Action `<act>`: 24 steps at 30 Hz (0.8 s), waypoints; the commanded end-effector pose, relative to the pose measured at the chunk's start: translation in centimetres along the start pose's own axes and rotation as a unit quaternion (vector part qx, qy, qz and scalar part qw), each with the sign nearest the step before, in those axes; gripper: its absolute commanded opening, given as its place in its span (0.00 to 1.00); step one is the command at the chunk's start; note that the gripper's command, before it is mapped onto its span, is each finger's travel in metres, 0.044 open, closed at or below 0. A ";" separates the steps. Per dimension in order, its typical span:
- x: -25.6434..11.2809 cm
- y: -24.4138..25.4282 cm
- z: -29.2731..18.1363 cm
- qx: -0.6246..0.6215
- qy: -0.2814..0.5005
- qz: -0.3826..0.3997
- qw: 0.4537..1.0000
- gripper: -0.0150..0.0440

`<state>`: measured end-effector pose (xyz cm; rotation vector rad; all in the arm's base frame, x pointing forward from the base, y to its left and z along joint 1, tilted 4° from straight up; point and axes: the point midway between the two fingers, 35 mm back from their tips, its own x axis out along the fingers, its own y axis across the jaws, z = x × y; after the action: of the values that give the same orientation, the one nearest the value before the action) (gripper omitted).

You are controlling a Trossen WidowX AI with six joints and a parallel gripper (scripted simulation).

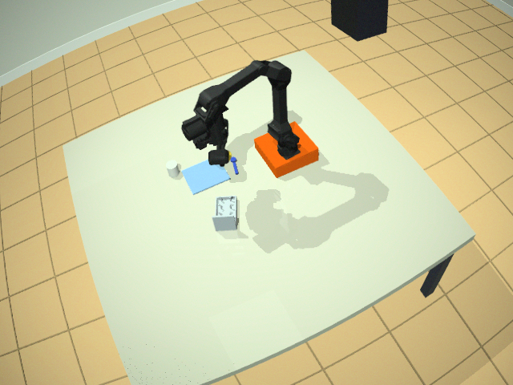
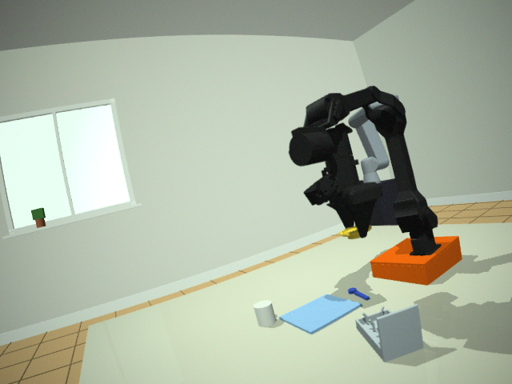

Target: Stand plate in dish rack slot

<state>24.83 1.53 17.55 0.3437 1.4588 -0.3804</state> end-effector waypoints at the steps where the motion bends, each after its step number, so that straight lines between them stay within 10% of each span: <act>1: 0.1 0.0 -0.3 0.016 -0.003 -0.002 1.000 0.25; 24: 5.3 0.9 -1.2 -0.215 0.110 0.132 0.961 0.25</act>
<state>24.57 2.61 12.78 0.2350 1.6322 0.1317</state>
